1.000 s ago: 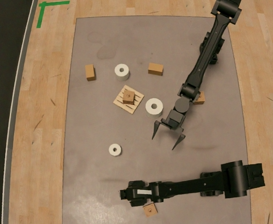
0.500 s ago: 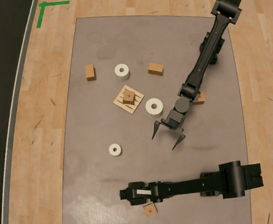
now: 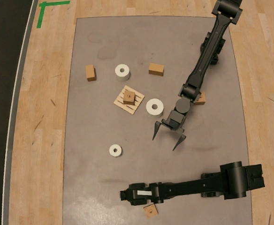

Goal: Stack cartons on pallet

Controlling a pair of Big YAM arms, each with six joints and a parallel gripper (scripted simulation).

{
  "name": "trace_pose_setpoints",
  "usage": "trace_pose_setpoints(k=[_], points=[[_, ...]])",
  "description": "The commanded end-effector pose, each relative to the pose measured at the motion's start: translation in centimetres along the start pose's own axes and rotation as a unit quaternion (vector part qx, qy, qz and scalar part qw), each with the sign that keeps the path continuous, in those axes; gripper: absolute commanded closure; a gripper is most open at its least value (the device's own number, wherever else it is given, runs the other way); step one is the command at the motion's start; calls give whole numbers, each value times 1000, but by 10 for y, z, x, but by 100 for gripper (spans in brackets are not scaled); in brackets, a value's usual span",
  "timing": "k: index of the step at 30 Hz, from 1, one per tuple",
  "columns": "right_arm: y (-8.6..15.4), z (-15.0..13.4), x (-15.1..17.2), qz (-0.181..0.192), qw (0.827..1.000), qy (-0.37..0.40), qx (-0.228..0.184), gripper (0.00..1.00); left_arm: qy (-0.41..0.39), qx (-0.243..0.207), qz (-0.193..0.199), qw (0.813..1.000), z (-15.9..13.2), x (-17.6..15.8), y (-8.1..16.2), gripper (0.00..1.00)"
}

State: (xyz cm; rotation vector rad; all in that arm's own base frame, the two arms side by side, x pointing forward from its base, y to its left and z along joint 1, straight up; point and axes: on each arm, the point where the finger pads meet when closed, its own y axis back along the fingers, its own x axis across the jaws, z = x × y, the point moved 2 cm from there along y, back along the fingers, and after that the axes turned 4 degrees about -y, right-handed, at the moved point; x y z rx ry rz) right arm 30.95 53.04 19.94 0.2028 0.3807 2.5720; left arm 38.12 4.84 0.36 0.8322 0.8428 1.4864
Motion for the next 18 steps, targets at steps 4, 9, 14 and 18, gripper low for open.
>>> trace_pose_setpoints(k=[4,9,14,18], points=[[-2,23,0,1,1000,1,-21,0,-5,-26,1,1000,14,1,8,96],[-2,23,0,1,1000,1,-21,0,-5,-23,1,1000,22,2,12,62],[-2,23,0,1,1000,1,-21,0,-5,-23,1,1000,38,3,44,51],[-2,23,0,1,1000,1,-21,0,-5,-23,1,1000,58,4,85,51]])
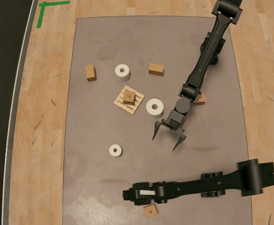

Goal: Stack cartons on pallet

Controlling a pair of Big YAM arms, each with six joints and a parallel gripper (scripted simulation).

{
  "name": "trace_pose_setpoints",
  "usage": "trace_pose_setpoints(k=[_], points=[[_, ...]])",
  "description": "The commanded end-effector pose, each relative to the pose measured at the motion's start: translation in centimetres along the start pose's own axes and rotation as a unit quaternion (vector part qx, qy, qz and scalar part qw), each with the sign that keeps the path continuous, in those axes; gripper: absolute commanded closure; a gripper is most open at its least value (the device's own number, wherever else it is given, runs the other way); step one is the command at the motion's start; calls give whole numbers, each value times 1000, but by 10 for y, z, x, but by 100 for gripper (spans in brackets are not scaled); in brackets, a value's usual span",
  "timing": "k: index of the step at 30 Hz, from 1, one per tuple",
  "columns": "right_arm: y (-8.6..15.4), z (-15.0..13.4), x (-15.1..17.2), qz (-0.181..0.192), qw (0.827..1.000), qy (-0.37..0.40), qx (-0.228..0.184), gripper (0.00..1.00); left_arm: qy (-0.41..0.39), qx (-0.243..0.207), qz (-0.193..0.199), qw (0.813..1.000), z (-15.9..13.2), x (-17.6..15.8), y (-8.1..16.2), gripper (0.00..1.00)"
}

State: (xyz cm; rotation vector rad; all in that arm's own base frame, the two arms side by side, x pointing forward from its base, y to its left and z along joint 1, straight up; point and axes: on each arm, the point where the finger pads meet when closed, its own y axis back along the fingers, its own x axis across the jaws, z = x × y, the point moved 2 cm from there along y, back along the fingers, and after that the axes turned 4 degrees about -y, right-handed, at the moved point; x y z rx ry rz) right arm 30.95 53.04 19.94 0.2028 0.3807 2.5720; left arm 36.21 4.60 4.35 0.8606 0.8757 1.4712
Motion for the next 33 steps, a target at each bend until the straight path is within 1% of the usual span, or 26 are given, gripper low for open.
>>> trace_pose_setpoints(k=[1,4,6,8,9,10,13,15,18,19,20,21,22,23,25,27,28,31,33], points=[[-2,23,0,1,1000,1,-21,0,-5,-43,2,999,57,4,51,51],[-2,23,0,1,1000,1,-21,0,-5,-43,2,999,67,5,75,51],[-2,23,0,1,1000,1,-21,0,-5,-43,2,999,71,5,83,51],[-2,23,0,1,1000,1,-21,0,-5,-43,2,999,71,5,83,51],[-2,23,0,1,1000,1,-21,0,-5,-35,2,999,68,5,77,51],[4,31,-7,-5,1000,-1,-22,0,-5,-39,2,999,72,5,79,51],[15,38,-14,-11,1000,-3,-15,0,-5,-39,2,999,72,5,79,51],[30,48,-23,-20,1000,-6,-8,0,-5,-45,3,999,75,6,79,51],[65,67,-42,-39,999,-12,6,0,-5,-45,3,999,75,6,79,51],[82,72,-49,-47,999,-15,14,0,-5,-45,3,999,75,6,79,51],[103,67,-58,-57,998,-19,30,0,-5,-45,3,999,75,6,79,51],[125,75,-66,-67,997,-23,36,0,-1,-32,2,999,61,4,73,51],[145,78,-74,-77,996,-27,45,0,-1,-32,2,999,61,4,73,51],[165,94,-81,-86,995,-30,43,0,-1,-32,2,999,61,4,73,51],[165,94,-81,-86,995,-30,43,0,-1,-32,2,999,61,4,73,51],[211,104,-90,-104,993,-38,48,0,-1,-32,2,999,61,4,73,51],[231,90,-94,-113,991,-43,64,0,-1,-32,2,999,61,4,73,51],[293,88,-100,-137,986,-55,76,0,-1,-32,2,999,61,4,73,51],[336,96,-101,-153,984,-61,71,0,-1,-32,2,999,61,4,73,51]])
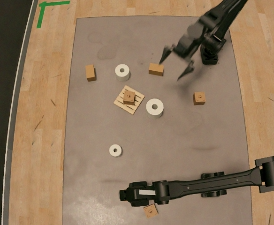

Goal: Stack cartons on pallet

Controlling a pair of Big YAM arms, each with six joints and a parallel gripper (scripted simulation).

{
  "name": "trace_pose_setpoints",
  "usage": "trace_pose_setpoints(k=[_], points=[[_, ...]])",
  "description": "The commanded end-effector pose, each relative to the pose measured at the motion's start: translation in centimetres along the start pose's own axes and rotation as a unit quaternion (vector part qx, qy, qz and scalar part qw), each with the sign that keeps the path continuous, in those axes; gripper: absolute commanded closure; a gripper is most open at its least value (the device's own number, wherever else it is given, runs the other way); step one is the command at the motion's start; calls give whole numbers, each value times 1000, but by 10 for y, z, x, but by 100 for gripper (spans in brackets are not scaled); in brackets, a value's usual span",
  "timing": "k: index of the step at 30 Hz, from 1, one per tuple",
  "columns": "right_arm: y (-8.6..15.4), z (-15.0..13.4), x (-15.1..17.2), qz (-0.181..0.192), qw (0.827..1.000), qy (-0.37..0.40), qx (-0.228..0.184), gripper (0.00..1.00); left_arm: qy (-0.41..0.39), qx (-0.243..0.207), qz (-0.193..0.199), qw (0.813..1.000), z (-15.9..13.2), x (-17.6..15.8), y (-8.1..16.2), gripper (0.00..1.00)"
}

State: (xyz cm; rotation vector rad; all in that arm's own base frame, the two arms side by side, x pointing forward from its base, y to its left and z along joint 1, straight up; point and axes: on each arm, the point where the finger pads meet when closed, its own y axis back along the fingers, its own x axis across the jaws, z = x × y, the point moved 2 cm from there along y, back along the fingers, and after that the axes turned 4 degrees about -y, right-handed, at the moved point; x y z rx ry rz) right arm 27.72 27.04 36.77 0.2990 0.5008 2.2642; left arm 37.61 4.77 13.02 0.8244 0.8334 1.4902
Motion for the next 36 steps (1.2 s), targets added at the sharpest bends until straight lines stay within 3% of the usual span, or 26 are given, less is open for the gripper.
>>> trace_pose_setpoints(k=[1,7,9,14,16,19,24,26,36], points=[[66,-8,-23,-24,1000,-16,12,0,-1,-6,0,1000,9,1,2,51],[124,-54,-38,-54,997,-32,40,0,-1,-6,0,1000,9,1,2,51],[124,-54,-38,-54,997,-32,40,0,-1,-6,0,1000,9,1,2,51],[152,-57,-41,-65,997,-38,36,0,34,-6,-7,999,5,-26,8,51],[157,-60,-42,-67,996,-39,37,0,54,6,-10,998,-11,-50,7,51],[160,-62,-42,-68,996,-40,36,0,76,-7,-13,997,4,-99,18,51],[157,-60,-41,-66,996,-38,35,0,76,3,-9,997,-14,-182,23,51],[157,-60,-41,-66,996,-38,35,0,76,3,-9,997,-14,-182,23,51],[157,-61,-41,-66,996,-39,36,0,36,-2,-5,999,-54,-380,51,51]])
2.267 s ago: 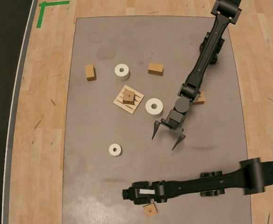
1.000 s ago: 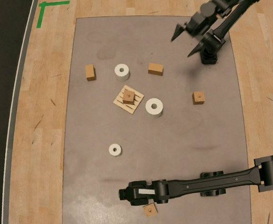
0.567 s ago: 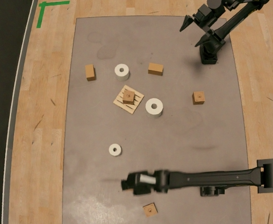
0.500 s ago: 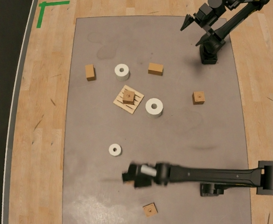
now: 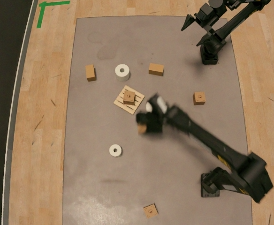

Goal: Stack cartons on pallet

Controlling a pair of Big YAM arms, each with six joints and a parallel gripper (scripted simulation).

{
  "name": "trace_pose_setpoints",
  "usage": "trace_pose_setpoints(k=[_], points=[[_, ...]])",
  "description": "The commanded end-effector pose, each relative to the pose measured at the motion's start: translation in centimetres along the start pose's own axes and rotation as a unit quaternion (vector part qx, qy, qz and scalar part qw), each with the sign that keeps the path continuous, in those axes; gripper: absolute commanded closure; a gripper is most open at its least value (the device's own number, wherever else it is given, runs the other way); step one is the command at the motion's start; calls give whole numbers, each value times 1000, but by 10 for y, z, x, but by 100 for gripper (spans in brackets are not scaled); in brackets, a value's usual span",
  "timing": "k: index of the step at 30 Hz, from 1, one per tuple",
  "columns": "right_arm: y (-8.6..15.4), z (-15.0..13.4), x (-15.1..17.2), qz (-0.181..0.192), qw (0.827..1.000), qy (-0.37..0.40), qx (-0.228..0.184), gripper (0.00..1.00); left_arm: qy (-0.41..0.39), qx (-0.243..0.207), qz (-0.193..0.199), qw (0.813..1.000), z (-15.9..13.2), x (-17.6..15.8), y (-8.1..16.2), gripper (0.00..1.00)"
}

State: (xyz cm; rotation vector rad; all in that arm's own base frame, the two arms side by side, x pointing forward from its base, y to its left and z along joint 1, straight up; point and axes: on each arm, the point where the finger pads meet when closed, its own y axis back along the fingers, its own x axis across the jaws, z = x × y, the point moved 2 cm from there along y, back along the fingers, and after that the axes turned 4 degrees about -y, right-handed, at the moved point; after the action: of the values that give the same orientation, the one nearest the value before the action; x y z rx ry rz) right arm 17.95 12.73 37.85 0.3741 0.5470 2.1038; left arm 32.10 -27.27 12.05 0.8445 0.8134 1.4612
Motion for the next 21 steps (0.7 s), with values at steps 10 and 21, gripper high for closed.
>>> trace_pose_setpoints(k=[10,21], points=[[0,2,-1,-1,1000,-2,1,0,33,-6,0,999,0,-153,22,51],[0,3,1,2,1000,0,0,0,16,-21,-5,1000,41,-182,3,51]])
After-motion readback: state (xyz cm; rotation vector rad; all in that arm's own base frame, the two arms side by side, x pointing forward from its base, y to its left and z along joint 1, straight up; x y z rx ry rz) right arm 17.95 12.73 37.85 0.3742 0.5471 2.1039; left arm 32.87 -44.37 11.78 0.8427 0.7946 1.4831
